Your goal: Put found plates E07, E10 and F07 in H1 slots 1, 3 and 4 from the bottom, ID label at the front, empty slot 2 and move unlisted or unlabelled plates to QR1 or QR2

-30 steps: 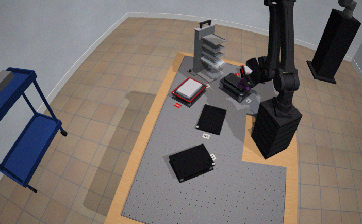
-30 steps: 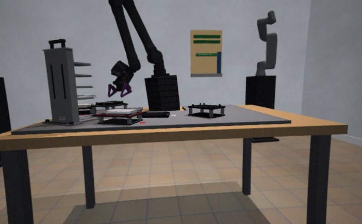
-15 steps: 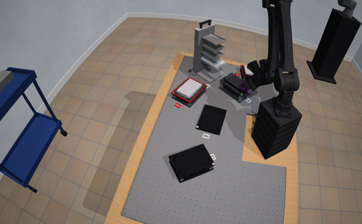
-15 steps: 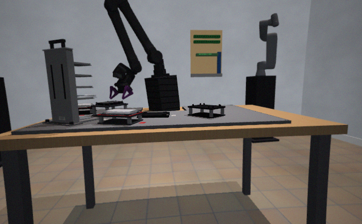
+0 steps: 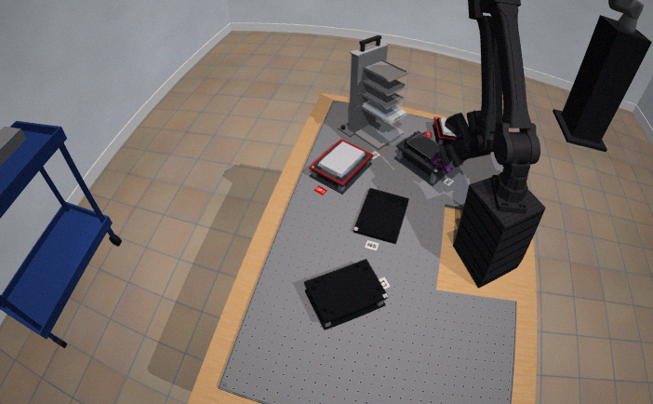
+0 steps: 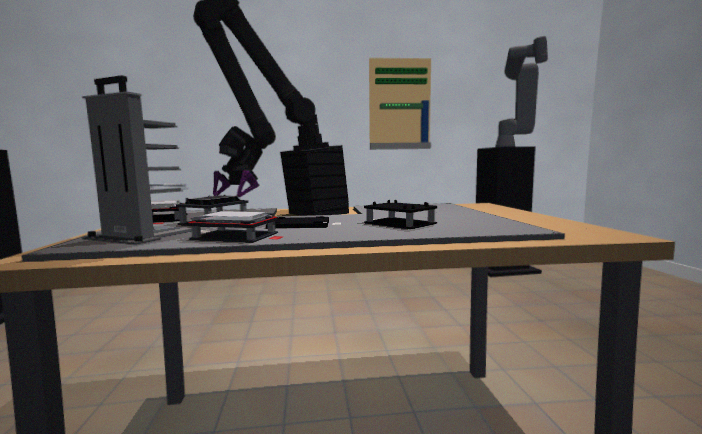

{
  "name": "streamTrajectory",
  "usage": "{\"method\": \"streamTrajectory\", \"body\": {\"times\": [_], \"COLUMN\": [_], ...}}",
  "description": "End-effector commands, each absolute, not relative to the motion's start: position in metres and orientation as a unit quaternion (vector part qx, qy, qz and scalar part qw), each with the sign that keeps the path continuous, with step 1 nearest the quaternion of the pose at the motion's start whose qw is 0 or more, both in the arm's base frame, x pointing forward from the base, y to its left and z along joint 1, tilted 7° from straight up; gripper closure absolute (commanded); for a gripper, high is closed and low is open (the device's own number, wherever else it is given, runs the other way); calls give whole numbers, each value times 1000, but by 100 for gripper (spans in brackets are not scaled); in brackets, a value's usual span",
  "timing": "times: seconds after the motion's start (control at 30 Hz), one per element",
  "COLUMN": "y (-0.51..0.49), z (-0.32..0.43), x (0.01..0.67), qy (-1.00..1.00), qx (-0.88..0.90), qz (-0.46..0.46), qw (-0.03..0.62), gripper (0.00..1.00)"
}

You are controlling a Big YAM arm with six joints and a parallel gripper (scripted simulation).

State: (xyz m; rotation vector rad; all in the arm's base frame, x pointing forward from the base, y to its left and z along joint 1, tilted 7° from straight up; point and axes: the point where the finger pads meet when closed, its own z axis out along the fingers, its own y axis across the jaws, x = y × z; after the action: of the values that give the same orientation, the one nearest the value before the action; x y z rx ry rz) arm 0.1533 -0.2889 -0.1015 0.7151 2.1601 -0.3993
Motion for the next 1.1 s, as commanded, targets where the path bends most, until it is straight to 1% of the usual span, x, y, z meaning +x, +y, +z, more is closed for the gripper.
{"method": "streamTrajectory", "body": {"times": [0.0, 0.87, 0.9, 1.07], "y": [-295, -288, -288, -288], "z": [-99, -110, -110, -110], "x": [152, 153, 153, 153], "qy": [853, 854, 854, 854], "qx": [277, 281, 281, 281], "qz": [-170, -162, -162, -162], "qw": [409, 407, 407, 407], "gripper": [0, 0, 14, 14]}}
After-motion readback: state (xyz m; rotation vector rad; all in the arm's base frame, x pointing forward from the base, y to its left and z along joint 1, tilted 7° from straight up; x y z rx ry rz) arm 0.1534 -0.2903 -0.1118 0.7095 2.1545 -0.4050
